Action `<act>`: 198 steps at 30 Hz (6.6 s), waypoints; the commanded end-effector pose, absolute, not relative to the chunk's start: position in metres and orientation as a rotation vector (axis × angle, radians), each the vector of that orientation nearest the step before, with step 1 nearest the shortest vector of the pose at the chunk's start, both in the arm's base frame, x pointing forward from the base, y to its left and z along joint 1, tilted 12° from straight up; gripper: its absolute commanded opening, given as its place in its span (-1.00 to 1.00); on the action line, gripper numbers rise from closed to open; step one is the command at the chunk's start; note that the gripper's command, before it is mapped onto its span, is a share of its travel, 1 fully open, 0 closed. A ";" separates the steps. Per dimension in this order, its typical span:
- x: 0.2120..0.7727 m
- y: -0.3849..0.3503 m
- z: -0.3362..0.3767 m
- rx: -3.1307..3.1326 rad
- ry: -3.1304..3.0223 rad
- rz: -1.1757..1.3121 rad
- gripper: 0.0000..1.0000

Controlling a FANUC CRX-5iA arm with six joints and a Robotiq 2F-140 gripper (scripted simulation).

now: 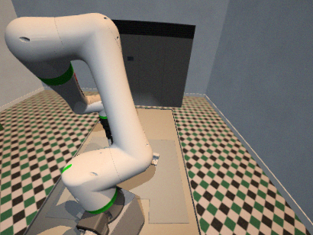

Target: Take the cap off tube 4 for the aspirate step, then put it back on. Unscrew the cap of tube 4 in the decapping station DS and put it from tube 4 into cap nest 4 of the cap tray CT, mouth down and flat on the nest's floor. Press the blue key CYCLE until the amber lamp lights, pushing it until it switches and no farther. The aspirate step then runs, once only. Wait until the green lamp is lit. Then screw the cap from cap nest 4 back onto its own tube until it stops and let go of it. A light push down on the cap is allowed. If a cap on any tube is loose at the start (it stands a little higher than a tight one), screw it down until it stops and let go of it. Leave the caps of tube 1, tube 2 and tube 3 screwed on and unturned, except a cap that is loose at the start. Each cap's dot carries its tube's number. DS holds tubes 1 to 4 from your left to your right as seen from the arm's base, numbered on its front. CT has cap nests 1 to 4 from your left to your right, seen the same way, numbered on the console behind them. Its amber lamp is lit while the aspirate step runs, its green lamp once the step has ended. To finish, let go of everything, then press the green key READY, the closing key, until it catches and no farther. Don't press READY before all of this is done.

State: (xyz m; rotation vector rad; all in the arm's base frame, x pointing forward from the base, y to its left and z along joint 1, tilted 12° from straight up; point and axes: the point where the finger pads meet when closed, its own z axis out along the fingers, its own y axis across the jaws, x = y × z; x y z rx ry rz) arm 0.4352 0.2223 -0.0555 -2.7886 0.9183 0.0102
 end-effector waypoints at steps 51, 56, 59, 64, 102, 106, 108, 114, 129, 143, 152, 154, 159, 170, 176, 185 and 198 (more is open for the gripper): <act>0.434 0.216 -0.025 -2.647 1.275 0.050 -1.00; 0.433 0.214 -0.014 -2.647 1.275 0.050 -1.00; 0.434 0.206 -0.015 -2.697 1.164 0.037 -1.00; 0.436 0.181 -0.020 -2.819 0.818 -0.001 -1.00; 0.454 -0.022 -0.060 -2.938 0.118 -0.074 -1.00; 0.457 -0.055 -0.066 -2.938 0.118 -0.074 -1.00; 0.458 -0.063 -0.068 -2.938 0.118 -0.074 -1.00; 0.461 -0.096 -0.074 -2.938 0.118 -0.074 -1.00; 0.463 -0.097 -0.100 -2.938 0.118 -0.074 -1.00; 0.467 -0.083 -0.168 -2.938 0.118 -0.074 -1.00; 0.469 -0.077 -0.201 -2.938 0.118 -0.074 -1.00; 0.469 -0.077 -0.201 -2.938 0.118 -0.074 -1.00; 0.469 -0.077 -0.201 -2.938 0.118 -0.074 -1.00; 0.469 -0.076 -0.203 -2.938 0.118 -0.074 -1.00; 0.469 -0.076 -0.206 -2.938 0.118 -0.074 -1.00; 0.469 -0.075 -0.209 -2.938 0.118 -0.074 -1.00; 0.469 -0.075 -0.210 -2.938 0.118 -0.074 -0.41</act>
